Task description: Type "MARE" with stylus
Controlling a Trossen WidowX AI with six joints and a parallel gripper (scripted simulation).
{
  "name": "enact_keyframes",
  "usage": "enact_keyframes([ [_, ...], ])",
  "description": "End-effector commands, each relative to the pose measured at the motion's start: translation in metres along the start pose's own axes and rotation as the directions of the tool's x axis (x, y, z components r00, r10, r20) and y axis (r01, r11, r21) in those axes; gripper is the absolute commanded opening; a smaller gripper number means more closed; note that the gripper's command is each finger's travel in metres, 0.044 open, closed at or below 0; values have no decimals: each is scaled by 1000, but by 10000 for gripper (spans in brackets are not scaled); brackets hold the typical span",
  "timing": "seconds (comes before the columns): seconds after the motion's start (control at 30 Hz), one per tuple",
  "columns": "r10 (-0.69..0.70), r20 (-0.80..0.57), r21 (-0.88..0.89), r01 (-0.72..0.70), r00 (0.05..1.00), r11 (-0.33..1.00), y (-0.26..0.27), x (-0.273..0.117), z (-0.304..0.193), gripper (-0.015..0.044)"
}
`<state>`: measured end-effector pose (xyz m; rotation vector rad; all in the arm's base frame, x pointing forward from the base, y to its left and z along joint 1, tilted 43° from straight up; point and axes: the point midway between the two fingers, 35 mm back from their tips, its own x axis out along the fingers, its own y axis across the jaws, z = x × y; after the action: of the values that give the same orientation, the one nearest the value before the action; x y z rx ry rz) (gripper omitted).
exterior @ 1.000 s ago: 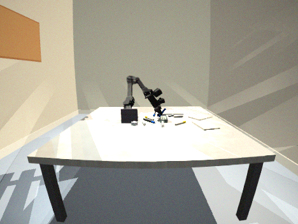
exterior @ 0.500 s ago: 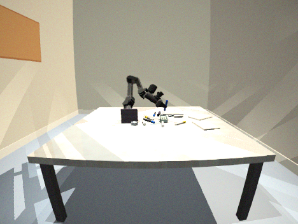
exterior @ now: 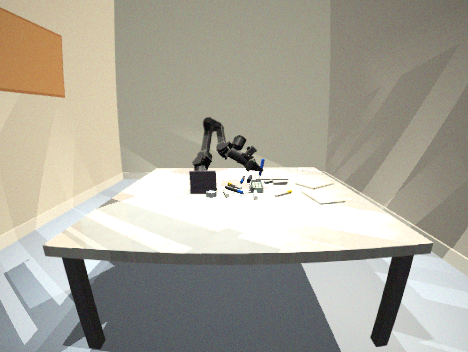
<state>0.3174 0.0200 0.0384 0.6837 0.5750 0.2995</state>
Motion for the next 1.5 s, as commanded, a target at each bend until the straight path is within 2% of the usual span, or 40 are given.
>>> enact_keyframes([
  [0.0,-3,-4,9,3,1000,1000,-1,8,-8,0],
  [0.4,-1,-2,11,1,1000,1000,0,20,-17,0],
  [0.5,-2,-3,10,2,1000,1000,-1,21,-17,79],
  [0.53,-2,-3,10,2,1000,1000,-2,21,-17,81],
  [1.47,-2,-4,11,2,1000,1000,-1,26,-26,81],
])
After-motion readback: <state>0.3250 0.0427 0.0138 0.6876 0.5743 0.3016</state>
